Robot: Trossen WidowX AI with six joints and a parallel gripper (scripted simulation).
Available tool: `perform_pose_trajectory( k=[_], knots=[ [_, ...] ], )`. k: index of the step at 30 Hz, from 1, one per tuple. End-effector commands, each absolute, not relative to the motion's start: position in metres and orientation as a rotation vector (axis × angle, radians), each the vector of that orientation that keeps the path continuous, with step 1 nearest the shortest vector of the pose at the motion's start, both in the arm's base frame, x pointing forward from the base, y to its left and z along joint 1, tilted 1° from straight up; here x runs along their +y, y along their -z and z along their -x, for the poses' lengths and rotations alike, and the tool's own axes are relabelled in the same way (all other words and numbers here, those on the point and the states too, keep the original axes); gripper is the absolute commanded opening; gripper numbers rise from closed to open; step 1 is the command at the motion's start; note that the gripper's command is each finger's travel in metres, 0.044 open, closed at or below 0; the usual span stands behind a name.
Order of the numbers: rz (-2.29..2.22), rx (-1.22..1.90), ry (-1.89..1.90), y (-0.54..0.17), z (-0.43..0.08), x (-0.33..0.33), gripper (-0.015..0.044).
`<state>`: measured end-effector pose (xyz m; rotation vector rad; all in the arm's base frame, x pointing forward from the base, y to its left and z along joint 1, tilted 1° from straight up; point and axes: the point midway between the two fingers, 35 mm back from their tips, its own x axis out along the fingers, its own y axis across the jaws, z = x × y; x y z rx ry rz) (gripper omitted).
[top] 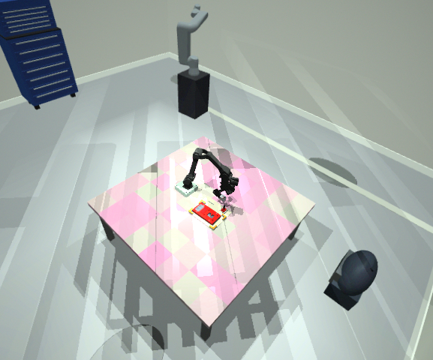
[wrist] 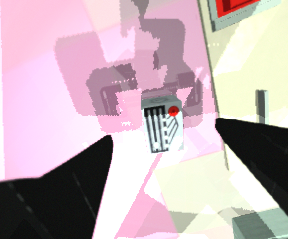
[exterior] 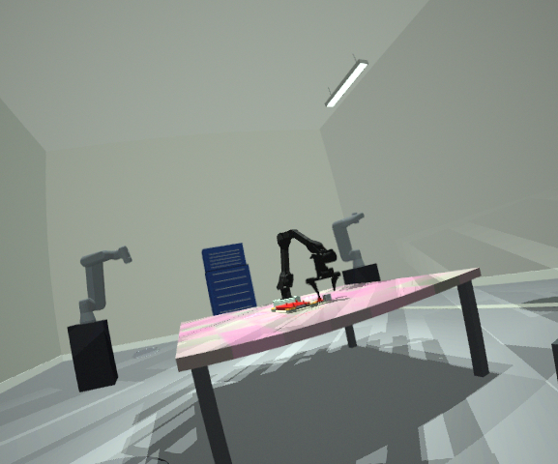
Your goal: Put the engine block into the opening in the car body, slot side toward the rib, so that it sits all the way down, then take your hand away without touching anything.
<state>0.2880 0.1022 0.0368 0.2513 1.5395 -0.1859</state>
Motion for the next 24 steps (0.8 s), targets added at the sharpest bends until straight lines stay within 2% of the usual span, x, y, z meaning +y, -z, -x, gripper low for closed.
perform_pose_trajectory(
  k=[1, 8, 19, 24],
  knots=[
    [-0.251, 1.543, 0.195, -0.0293, -0.2868, 0.1015, 0.044],
    [-0.251, 1.543, 0.195, -0.0206, -0.2867, 0.1016, 0.044],
    [-0.251, 1.543, 0.195, -0.0206, -0.2867, 0.1016, 0.0151],
    [-0.251, 1.543, 0.195, -0.0206, -0.2867, 0.1016, 0.0118]
  ],
)
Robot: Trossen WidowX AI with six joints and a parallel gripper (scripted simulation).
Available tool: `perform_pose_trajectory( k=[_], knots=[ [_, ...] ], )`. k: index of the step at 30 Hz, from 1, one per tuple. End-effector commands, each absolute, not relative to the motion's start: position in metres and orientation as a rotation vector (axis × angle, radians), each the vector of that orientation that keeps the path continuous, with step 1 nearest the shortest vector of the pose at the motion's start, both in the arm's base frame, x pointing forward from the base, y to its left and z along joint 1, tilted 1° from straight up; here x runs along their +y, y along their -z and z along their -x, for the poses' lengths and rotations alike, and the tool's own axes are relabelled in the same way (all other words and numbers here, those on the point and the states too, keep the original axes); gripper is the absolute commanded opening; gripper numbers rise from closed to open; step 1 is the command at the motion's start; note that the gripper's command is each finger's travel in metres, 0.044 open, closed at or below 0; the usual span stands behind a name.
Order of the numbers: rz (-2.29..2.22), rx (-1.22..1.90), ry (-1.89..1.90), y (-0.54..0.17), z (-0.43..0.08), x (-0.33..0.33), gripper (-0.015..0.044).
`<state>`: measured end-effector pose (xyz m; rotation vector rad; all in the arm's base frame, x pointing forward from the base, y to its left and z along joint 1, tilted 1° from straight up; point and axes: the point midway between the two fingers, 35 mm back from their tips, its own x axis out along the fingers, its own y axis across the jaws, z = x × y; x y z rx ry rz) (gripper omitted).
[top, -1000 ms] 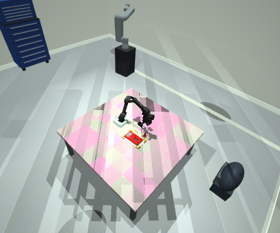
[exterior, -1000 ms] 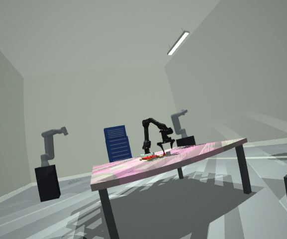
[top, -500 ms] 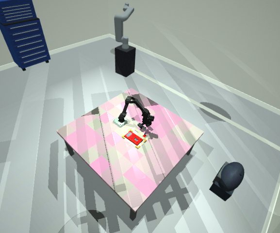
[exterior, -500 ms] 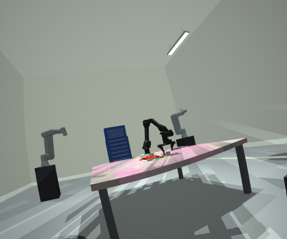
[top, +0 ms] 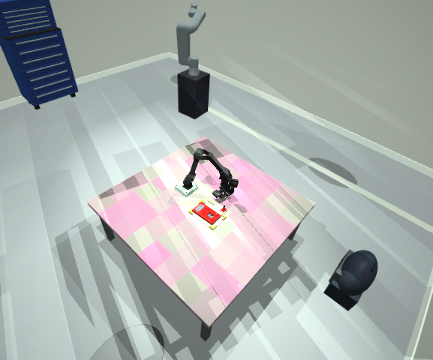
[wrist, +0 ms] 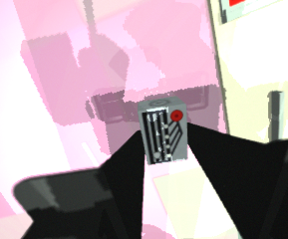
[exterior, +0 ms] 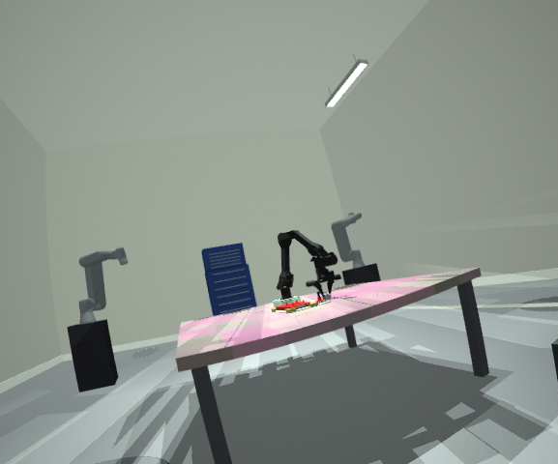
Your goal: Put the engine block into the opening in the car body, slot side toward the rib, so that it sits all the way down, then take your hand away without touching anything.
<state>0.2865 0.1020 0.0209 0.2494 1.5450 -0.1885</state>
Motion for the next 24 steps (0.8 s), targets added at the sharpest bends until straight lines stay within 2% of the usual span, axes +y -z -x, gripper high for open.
perform_pose_trajectory(
  k=[1, 2, 6, 24],
  knots=[
    [-0.251, 1.543, 0.195, -0.021, -0.287, 0.102, 0.0111],
    [-0.251, 1.543, 0.195, -0.021, -0.287, 0.102, 0.0105],
    [-0.251, 1.543, 0.195, -0.025, -0.288, 0.102, 0.0],
    [-0.251, 1.542, 0.194, -0.081, -0.293, 0.102, 0.0]
  ],
)
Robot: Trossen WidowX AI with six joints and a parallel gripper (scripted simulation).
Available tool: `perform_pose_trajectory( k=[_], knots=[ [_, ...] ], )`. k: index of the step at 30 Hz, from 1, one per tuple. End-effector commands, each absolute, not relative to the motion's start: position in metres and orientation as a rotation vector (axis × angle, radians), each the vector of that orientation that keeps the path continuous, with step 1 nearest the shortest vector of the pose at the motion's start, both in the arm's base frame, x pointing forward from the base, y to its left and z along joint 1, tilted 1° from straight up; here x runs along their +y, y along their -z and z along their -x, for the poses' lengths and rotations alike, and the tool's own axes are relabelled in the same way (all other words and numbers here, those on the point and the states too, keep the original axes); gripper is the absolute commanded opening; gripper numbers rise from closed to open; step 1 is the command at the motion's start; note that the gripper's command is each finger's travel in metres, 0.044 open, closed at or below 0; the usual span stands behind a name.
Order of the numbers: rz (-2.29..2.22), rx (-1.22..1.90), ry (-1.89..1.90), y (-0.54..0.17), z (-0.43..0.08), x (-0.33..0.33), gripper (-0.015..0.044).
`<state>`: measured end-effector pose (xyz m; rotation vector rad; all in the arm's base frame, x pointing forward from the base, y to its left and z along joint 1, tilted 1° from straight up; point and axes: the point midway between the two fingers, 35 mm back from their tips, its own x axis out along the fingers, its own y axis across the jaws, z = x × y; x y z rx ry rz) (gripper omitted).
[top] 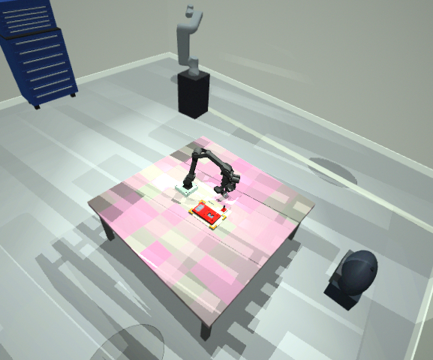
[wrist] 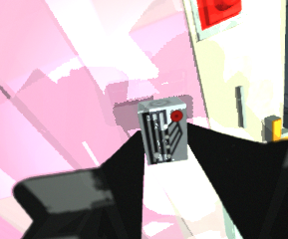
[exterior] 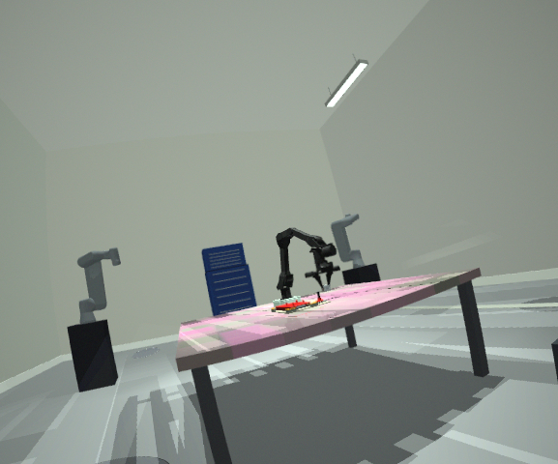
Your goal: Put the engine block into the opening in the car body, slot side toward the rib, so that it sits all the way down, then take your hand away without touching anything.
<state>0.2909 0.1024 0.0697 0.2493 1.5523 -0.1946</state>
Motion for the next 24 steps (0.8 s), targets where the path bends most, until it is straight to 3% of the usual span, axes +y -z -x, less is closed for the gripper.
perform_pose_trajectory(
  k=[1, 24],
  knots=[
    [-0.251, 1.542, 0.194, -0.084, -0.293, 0.102, 0.0],
    [-0.249, 1.543, 0.193, -0.145, -0.285, 0.096, 0.0]
  ],
)
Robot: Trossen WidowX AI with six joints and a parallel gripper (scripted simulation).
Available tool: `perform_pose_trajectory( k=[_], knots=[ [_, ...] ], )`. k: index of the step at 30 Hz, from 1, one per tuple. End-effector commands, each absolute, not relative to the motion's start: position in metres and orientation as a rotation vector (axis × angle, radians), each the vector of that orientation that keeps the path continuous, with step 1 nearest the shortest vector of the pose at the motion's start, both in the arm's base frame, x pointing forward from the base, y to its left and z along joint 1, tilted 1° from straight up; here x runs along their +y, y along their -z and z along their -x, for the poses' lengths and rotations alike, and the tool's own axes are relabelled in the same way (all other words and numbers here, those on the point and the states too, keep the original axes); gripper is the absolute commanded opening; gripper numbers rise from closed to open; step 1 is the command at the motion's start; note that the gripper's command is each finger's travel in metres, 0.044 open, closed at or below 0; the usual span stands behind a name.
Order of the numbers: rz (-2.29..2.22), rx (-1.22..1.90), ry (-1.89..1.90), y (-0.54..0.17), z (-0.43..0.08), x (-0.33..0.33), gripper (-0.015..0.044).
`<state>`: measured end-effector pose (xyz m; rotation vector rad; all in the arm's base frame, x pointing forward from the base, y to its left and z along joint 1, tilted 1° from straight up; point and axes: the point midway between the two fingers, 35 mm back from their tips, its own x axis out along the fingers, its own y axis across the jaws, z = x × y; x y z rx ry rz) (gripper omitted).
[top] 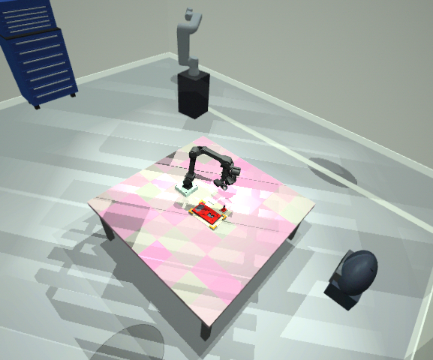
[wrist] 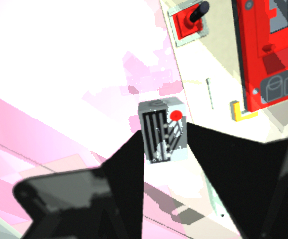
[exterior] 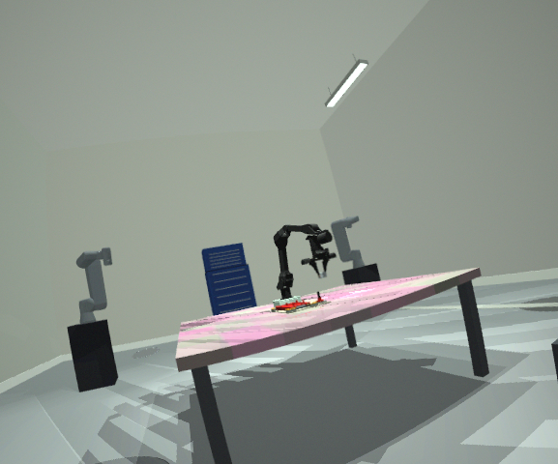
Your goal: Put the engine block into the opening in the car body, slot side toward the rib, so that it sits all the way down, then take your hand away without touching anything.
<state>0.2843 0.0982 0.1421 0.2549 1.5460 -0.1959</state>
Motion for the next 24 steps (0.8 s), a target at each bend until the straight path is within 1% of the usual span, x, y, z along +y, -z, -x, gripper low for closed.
perform_pose_trajectory(
  k=[1, 24],
  knots=[
    [-0.247, 1.543, 0.191, -0.144, -0.286, 0.094, 0.0],
    [-0.185, 1.543, 0.142, -0.119, -0.314, 0.033, 0.0]
  ],
)
